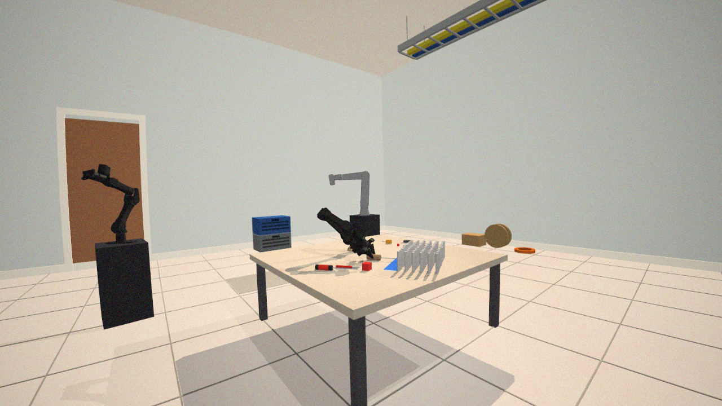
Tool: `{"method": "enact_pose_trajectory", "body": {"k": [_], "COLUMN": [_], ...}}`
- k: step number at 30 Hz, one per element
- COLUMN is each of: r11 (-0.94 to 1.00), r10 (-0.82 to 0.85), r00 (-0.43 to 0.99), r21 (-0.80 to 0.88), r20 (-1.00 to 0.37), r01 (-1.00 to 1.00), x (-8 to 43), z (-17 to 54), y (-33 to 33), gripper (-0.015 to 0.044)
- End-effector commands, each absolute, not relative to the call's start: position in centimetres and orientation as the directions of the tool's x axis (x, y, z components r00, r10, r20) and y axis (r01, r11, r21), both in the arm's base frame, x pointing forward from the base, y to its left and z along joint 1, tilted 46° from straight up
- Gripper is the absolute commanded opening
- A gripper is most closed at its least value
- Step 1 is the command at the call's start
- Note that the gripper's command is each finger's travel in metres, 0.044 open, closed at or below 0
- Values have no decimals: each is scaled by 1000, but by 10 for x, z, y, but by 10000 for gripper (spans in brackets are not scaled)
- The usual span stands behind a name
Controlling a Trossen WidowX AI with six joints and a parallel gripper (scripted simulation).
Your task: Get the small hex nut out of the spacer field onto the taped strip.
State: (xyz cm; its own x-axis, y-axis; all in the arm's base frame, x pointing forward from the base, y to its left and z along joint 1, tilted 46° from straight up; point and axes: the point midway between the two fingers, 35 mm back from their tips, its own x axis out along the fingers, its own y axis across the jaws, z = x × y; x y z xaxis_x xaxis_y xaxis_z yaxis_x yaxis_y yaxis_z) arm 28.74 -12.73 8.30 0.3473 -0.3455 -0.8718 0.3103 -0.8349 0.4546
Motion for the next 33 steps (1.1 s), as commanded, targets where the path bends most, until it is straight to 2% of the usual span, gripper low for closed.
{"method": "enact_pose_trajectory", "body": {"k": [1, 33], "r11": [-834, -833], "r10": [-339, -341], "r00": [348, 349], "r21": [451, 452], "r20": [-874, -873], "r01": [318, 318], "x": [284, 267], "z": [83, 90], "y": [-126, -129], "gripper": [0, 0]}}
